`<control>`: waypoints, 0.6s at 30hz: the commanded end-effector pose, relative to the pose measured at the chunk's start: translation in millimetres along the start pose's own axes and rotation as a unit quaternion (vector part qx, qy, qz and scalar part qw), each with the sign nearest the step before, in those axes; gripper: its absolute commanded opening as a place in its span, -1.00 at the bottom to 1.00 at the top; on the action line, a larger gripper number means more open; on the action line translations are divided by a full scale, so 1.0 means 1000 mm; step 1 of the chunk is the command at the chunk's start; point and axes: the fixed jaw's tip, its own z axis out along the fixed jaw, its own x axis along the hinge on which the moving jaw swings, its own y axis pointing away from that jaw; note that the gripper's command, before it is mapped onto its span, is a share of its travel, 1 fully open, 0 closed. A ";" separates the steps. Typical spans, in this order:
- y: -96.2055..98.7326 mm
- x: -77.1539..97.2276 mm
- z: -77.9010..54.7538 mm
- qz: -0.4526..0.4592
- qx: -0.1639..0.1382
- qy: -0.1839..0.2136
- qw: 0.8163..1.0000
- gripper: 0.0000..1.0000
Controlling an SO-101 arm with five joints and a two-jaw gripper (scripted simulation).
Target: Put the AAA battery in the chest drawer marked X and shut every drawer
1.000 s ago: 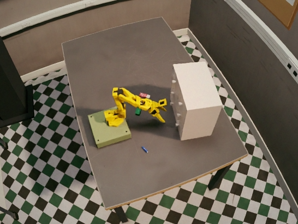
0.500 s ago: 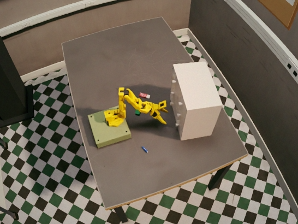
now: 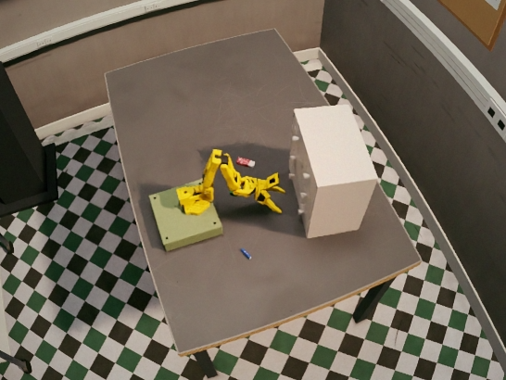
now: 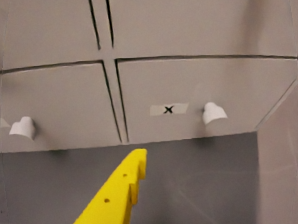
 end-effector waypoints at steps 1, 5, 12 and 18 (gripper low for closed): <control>-0.003 0.005 -0.002 0.007 0.005 -0.015 1.000 0.00; -0.004 0.007 -0.004 0.008 0.007 -0.035 0.999 0.00; -0.005 0.008 -0.008 0.010 0.010 -0.059 0.998 0.00; -0.006 0.010 -0.014 0.011 0.012 -0.085 0.996 0.00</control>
